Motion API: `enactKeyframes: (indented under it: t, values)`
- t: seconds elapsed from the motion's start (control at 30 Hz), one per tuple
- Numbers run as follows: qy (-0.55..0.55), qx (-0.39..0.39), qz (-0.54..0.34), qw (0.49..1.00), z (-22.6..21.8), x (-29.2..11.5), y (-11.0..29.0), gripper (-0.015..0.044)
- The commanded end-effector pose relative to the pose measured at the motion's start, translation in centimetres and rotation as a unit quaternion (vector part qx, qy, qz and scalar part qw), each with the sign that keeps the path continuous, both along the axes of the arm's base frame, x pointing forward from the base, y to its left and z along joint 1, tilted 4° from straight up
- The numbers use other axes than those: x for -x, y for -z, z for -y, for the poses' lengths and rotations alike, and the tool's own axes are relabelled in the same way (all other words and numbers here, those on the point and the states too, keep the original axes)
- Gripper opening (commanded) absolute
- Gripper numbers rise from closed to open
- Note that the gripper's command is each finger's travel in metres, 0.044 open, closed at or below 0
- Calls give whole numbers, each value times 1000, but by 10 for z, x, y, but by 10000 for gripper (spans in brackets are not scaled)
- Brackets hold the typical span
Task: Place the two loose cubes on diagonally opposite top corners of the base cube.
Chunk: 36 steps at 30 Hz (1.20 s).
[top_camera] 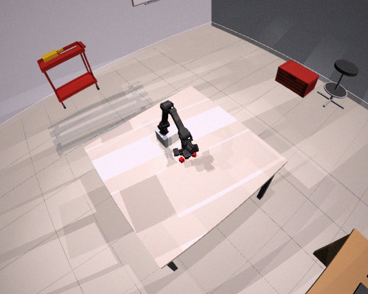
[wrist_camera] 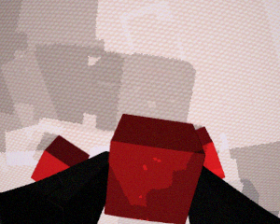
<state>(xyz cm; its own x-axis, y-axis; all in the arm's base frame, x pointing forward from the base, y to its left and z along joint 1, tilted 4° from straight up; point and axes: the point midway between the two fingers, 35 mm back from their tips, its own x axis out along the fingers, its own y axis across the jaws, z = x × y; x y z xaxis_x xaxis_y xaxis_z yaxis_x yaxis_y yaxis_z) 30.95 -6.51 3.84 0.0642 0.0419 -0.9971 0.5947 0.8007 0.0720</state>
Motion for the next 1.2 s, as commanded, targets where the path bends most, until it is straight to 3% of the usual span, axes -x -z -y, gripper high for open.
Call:
enactKeyframes:
  t: [0.0, 0.73, 1.17]
  values:
    - [-32, 3, -1, 999, -14, -4, 4, 105]
    - [-167, 7, 7, 986, -86, -14, 14, 105]
    - [-171, 7, 7, 985, -88, -14, 14, 105]
